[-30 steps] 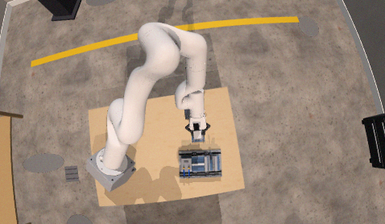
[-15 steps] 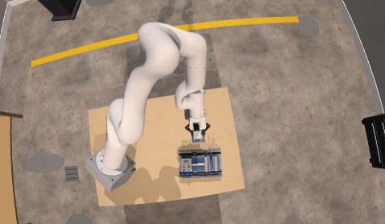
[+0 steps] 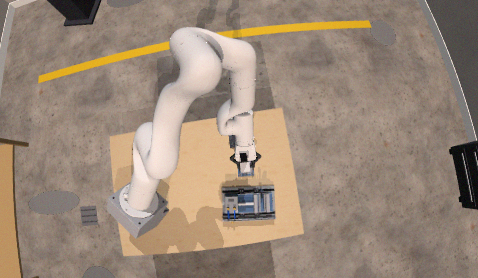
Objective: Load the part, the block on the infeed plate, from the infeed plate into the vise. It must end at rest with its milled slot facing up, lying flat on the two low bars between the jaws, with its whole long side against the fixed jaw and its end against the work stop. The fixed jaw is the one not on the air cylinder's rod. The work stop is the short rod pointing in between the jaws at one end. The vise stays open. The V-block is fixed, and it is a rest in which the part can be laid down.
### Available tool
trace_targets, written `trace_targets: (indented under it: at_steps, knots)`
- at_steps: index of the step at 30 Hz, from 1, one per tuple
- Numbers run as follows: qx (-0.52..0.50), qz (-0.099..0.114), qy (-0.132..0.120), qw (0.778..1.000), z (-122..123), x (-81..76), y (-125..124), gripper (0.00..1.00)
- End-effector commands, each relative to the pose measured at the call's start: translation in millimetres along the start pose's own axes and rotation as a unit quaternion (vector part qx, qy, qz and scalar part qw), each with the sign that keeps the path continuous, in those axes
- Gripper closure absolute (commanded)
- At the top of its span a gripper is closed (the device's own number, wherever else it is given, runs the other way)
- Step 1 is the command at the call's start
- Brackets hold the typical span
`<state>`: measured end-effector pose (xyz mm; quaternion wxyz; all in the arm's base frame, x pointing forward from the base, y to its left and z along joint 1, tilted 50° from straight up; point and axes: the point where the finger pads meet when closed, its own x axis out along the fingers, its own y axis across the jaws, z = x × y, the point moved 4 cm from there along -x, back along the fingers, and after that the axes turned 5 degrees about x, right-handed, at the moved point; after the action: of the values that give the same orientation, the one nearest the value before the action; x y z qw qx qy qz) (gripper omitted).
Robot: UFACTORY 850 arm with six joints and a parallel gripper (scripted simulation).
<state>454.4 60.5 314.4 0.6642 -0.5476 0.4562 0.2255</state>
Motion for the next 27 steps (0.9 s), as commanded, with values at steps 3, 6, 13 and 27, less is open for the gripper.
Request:
trace_targets:
  at_steps: [3, 6, 13, 27]
  knots:
    - [0.000, 0.000, 0.000, 1.000, -2.1, -2.3, -0.6, 1.00]
    - [0.000, 0.000, 0.000, 1.000, -3.3, -3.5, -0.6, 1.00]
    - [0.000, 0.000, 0.000, 1.000, -5.4, -5.5, -0.8, 1.00]
    - [0.000, 0.000, 0.000, 1.000, -10.5, -10.7, -1.3, 1.00]
